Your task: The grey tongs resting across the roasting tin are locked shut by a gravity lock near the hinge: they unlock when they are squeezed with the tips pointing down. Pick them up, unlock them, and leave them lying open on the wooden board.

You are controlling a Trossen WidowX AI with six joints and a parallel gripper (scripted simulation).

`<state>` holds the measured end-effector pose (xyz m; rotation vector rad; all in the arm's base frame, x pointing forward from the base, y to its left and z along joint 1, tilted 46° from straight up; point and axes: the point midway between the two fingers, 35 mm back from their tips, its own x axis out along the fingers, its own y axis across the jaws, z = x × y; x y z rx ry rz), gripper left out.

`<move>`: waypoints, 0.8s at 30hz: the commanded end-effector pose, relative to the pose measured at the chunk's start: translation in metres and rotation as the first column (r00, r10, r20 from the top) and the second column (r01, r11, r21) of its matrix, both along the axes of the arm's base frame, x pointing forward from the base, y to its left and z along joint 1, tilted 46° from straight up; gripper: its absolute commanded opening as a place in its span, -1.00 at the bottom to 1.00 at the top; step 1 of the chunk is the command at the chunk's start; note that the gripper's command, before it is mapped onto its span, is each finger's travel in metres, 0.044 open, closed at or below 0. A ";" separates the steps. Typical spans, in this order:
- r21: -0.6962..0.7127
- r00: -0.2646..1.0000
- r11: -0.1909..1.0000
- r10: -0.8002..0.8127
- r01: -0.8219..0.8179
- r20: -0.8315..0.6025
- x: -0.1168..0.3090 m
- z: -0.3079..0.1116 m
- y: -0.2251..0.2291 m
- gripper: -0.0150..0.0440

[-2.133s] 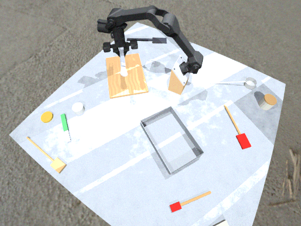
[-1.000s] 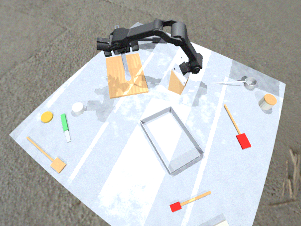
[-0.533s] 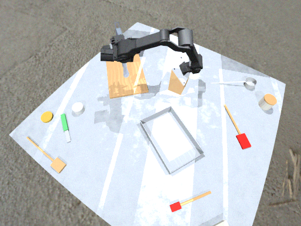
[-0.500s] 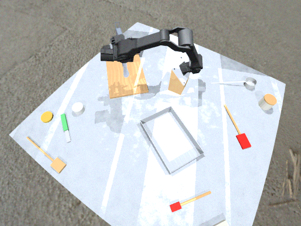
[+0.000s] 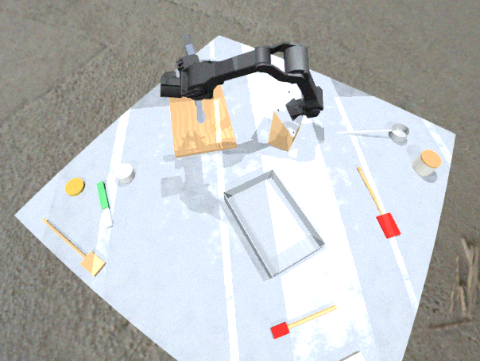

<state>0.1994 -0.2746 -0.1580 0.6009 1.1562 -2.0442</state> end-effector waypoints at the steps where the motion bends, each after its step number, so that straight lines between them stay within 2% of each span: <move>1: -0.014 1.000 1.000 0.000 0.000 -0.001 0.000 0.001 -0.002 -1.00; 16: -0.009 1.000 1.000 -0.002 0.002 0.000 0.000 0.001 -0.002 -1.00; 24: 0.174 0.993 0.979 -0.113 0.108 0.020 -0.012 -0.018 0.000 -1.00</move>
